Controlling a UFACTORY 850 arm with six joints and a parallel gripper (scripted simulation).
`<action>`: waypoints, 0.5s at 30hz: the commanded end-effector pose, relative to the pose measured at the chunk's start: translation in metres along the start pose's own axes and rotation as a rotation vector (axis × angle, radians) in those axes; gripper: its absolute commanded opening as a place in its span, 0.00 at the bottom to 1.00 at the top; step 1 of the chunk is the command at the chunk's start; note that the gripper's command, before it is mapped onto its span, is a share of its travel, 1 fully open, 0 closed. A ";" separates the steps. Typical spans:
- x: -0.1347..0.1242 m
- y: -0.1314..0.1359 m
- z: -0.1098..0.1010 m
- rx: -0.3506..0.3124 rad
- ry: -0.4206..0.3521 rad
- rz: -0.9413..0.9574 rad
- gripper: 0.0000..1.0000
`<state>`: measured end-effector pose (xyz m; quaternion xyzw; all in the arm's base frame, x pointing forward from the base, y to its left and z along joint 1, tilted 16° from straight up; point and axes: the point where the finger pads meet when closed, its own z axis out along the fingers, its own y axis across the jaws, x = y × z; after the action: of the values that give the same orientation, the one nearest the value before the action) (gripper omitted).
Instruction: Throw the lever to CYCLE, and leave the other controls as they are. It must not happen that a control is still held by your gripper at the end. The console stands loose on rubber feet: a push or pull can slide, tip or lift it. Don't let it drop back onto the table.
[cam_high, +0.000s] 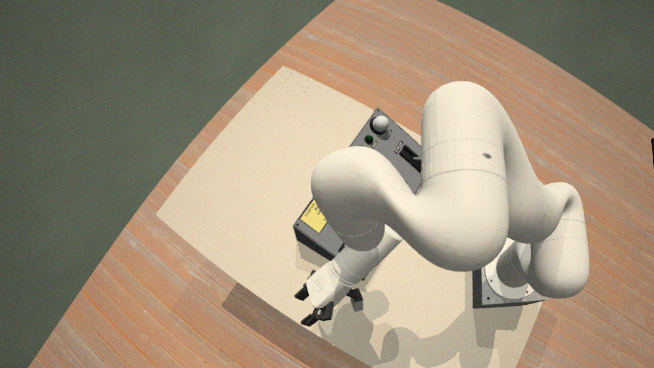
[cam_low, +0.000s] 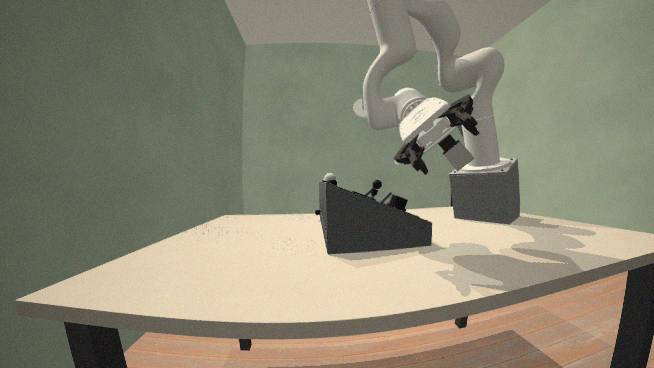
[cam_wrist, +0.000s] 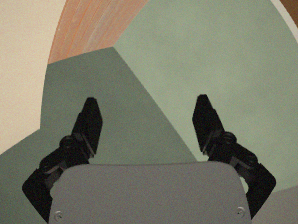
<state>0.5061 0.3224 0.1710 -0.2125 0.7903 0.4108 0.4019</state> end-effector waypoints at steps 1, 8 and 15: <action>-0.001 0.000 0.000 0.000 -0.001 -0.001 1.00; -0.001 0.001 0.000 -0.005 0.001 -0.006 1.00; -0.003 0.006 0.001 -0.042 0.023 -0.053 1.00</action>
<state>0.5051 0.3239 0.1724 -0.2241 0.7871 0.4119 0.4007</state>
